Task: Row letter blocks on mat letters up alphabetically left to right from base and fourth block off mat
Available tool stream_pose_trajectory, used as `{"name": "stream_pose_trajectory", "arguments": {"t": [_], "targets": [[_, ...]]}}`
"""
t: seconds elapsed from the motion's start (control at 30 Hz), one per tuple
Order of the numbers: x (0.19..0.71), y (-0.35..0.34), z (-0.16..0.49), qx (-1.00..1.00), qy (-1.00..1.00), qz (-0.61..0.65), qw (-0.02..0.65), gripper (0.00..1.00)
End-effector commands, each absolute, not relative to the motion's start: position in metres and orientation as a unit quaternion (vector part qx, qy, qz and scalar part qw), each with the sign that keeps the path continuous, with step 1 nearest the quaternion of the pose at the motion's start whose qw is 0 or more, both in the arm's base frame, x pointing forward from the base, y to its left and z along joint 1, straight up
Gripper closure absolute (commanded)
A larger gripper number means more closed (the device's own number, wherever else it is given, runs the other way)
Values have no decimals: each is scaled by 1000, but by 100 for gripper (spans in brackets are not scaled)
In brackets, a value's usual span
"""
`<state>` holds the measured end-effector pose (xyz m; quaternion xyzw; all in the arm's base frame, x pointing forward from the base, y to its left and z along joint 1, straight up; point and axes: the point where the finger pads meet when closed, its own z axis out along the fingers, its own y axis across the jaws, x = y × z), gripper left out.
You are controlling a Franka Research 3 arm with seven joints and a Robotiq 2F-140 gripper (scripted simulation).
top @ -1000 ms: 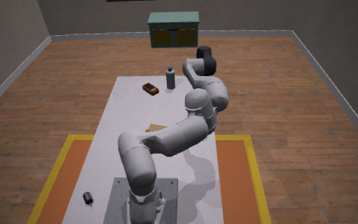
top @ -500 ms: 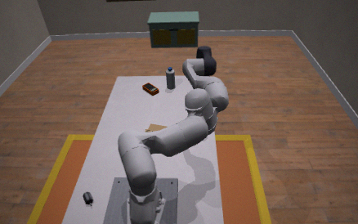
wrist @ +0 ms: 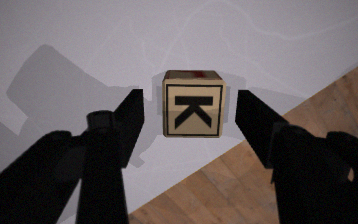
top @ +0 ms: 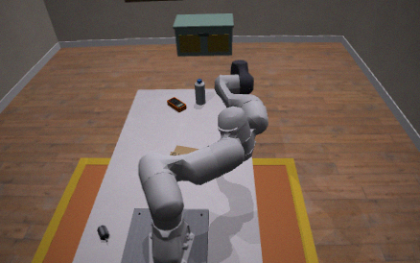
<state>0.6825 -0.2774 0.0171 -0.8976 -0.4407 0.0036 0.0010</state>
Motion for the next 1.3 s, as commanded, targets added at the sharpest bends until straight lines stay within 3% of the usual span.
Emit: {"name": "stream_pose_trajectory", "arguments": {"t": [0.0, 1.27], "targets": [[686, -277, 7, -898, -439, 0, -2, 45], [686, -277, -4, -898, -439, 0, -2, 45]]}}
